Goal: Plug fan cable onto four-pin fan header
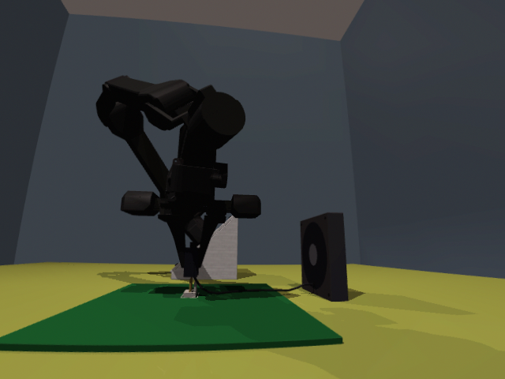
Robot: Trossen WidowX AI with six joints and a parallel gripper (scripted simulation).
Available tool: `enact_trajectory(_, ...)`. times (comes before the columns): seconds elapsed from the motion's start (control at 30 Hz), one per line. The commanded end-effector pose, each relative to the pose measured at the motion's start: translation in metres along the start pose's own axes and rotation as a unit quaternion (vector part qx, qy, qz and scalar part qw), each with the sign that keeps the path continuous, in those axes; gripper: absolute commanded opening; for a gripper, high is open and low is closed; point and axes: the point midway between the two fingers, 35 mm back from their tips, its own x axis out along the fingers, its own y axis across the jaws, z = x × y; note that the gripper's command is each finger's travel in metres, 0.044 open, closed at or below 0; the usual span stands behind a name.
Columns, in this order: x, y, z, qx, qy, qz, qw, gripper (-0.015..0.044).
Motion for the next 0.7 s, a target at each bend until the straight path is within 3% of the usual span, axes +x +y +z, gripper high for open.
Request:
enact_trajectory(0.0, 0.0009, -0.0003, 0.0002, -0.001, -0.001, -0.001, 1.0, 0.0)
enact_trajectory(0.67, 0.0058, -0.0001, -0.0001, -0.002, -0.001, -0.001, 1.0, 0.0)
